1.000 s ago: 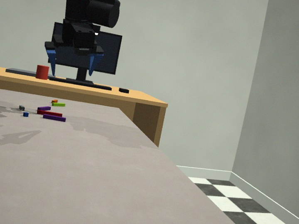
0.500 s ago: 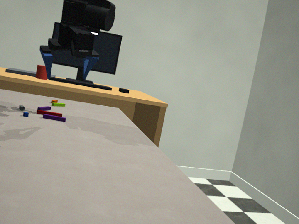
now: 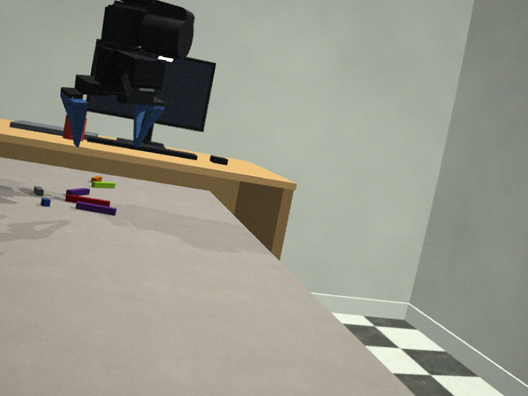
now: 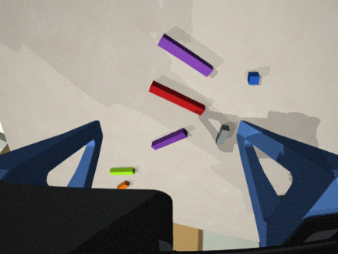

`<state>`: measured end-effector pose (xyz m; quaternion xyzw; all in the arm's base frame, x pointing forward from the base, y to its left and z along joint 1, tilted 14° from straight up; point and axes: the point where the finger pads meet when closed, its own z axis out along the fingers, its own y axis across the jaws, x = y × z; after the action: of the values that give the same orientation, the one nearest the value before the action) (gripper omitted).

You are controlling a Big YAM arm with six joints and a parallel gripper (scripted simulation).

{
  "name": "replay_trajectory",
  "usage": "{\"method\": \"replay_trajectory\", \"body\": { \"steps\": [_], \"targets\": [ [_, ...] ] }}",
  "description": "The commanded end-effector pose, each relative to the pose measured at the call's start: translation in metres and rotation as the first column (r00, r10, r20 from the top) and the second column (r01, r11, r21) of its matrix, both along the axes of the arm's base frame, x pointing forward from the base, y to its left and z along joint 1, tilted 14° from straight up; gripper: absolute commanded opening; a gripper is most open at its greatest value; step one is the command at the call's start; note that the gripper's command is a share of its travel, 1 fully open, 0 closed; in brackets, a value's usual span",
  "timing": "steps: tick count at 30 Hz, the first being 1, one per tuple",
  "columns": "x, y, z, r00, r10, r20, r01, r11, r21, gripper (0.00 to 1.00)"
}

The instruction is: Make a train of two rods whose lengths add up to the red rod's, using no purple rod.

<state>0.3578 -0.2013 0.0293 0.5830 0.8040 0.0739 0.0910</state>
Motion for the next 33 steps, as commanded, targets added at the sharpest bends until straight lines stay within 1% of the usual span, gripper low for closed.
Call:
{"method": "replay_trajectory", "body": {
  "steps": [1, 2, 3, 4, 5, 7, 8, 10, 11, 12, 13, 14, 16, 17, 20, 22, 23, 26, 33],
  "targets": [
    [0.003, 0.011, 0.003, 0.996, 0.085, 0.023, -0.083, 0.995, -0.050, 1.00],
    [0.003, 0.011, 0.003, 0.996, 0.085, 0.023, -0.083, 0.995, -0.050, 1.00],
    [0.000, 0.013, -0.010, 0.996, 0.084, -0.006, -0.085, 0.996, -0.029, 1.00],
    [-0.004, 0.017, -0.006, 0.990, 0.142, -0.002, -0.141, 0.984, -0.109, 1.00],
    [-0.004, 0.017, -0.006, 0.990, 0.142, -0.002, -0.141, 0.984, -0.109, 1.00],
    [-0.006, 0.018, -0.013, 0.990, 0.142, -0.015, -0.143, 0.985, -0.099, 1.00],
    [-0.011, 0.022, -0.014, 0.982, 0.190, -0.027, -0.191, 0.969, -0.158, 1.00],
    [-0.011, 0.022, -0.014, 0.982, 0.190, -0.027, -0.191, 0.969, -0.158, 1.00],
    [-0.017, 0.025, -0.020, 0.973, 0.227, -0.049, -0.232, 0.953, -0.197, 1.00],
    [-0.017, 0.025, -0.020, 0.973, 0.227, -0.049, -0.232, 0.953, -0.197, 1.00],
    [-0.021, 0.028, -0.025, 0.965, 0.255, -0.068, -0.264, 0.938, -0.226, 1.00],
    [-0.021, 0.028, -0.025, 0.965, 0.255, -0.068, -0.264, 0.938, -0.226, 1.00],
    [-0.028, 0.032, -0.032, 0.953, 0.288, -0.095, -0.303, 0.917, -0.258, 1.00],
    [-0.030, 0.033, -0.035, 0.950, 0.295, -0.106, -0.313, 0.913, -0.260, 1.00],
    [-0.032, 0.033, -0.038, 0.948, 0.296, -0.114, -0.316, 0.913, -0.258, 1.00],
    [-0.022, 0.023, -0.030, 0.954, 0.284, -0.095, -0.299, 0.914, -0.274, 1.00],
    [-0.021, 0.023, -0.030, 0.954, 0.284, -0.093, -0.299, 0.914, -0.274, 1.00],
    [-0.025, 0.025, -0.031, 0.953, 0.285, -0.102, -0.302, 0.915, -0.266, 1.00],
    [-0.025, 0.025, -0.031, 0.953, 0.285, -0.102, -0.302, 0.915, -0.266, 1.00]
  ]
}}
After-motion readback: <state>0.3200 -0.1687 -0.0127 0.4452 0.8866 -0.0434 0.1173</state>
